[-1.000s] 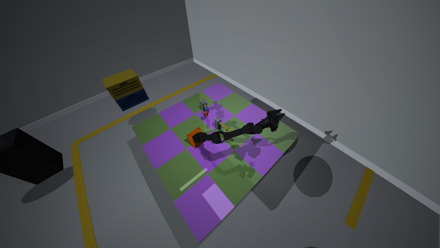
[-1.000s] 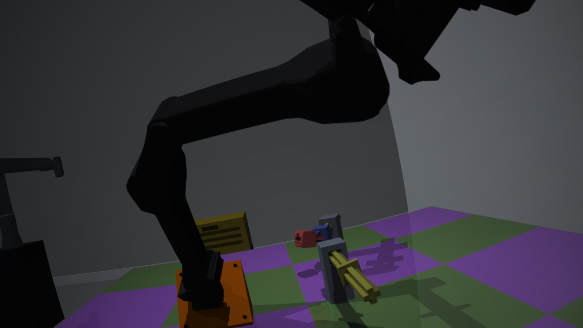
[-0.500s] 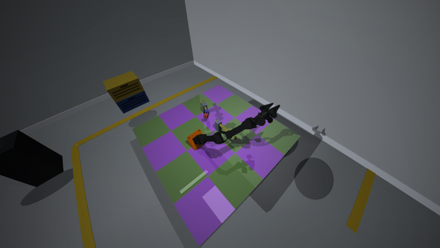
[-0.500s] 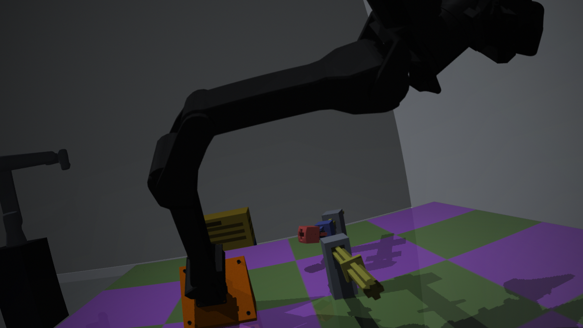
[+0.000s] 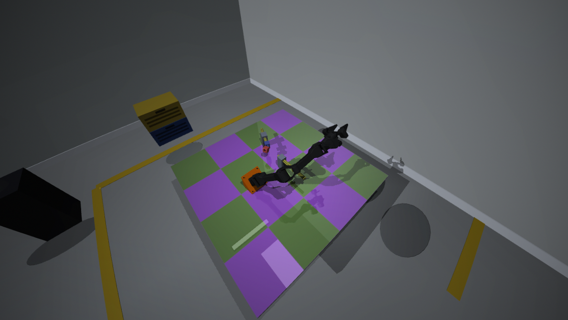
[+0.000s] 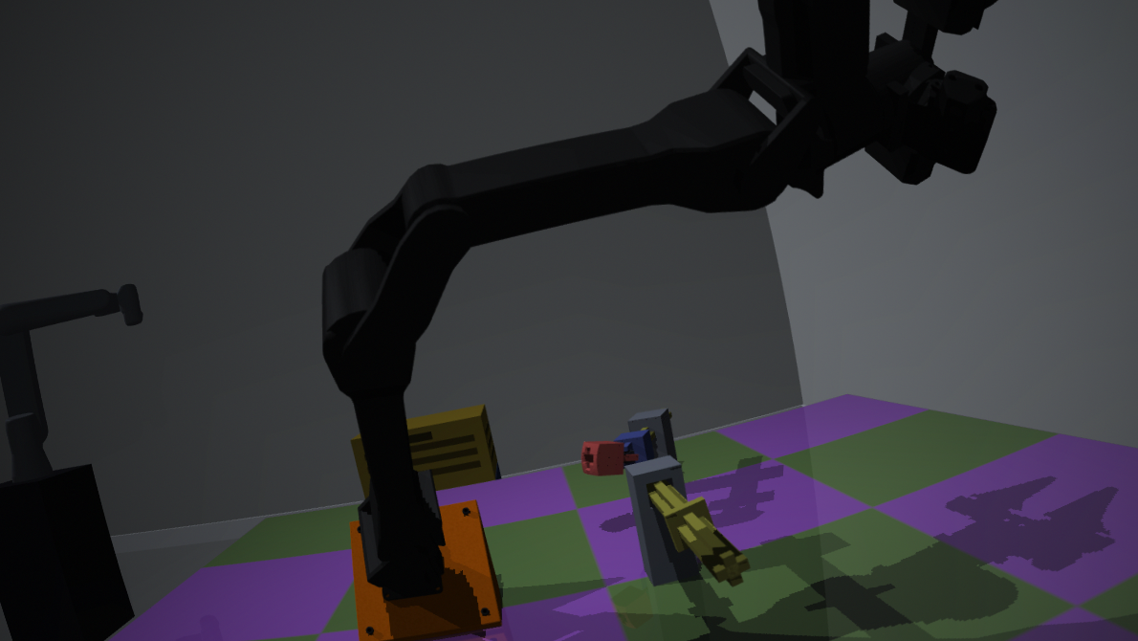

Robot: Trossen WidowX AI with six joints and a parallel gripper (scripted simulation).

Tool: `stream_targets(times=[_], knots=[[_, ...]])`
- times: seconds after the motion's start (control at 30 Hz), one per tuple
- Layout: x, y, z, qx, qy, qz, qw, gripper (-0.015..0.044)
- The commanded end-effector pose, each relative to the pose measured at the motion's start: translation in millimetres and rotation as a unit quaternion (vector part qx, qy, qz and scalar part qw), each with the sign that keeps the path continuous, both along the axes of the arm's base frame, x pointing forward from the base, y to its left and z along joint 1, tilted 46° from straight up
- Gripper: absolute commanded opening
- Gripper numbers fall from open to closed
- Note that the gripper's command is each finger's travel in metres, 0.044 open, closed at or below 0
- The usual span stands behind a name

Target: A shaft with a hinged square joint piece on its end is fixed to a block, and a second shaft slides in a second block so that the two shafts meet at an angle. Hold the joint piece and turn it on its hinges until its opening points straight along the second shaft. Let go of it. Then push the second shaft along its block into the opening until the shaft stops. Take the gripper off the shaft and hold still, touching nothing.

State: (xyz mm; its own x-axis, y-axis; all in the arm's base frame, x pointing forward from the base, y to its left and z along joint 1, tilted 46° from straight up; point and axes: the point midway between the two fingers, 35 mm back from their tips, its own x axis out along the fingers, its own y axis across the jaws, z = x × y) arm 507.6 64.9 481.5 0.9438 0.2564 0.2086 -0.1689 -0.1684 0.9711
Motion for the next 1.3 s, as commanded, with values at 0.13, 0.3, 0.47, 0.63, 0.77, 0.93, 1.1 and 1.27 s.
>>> stream_targets(times=[0.13,0.3,0.47,0.63,0.77,0.93,1.1,1.27], knots=[[16.6,43.5,-78.1,-0.037,0.117,0.015,0.992,0.044],[15.3,68.1,-117.9,-0.07,0.175,0.025,0.982,0.044],[7.9,95.5,-159.7,-0.109,0.232,0.047,0.965,0.044],[-4.7,120.4,-198.3,-0.15,0.284,0.067,0.945,0.044],[-17.6,137.9,-225.3,-0.182,0.32,0.082,0.926,0.044],[-36.8,157.4,-260.5,-0.225,0.366,0.1,0.897,0.044],[-59.8,173.6,-295.6,-0.271,0.413,0.116,0.862,0.044],[-86.0,186.1,-327.7,-0.319,0.454,0.132,0.821,0.044]])
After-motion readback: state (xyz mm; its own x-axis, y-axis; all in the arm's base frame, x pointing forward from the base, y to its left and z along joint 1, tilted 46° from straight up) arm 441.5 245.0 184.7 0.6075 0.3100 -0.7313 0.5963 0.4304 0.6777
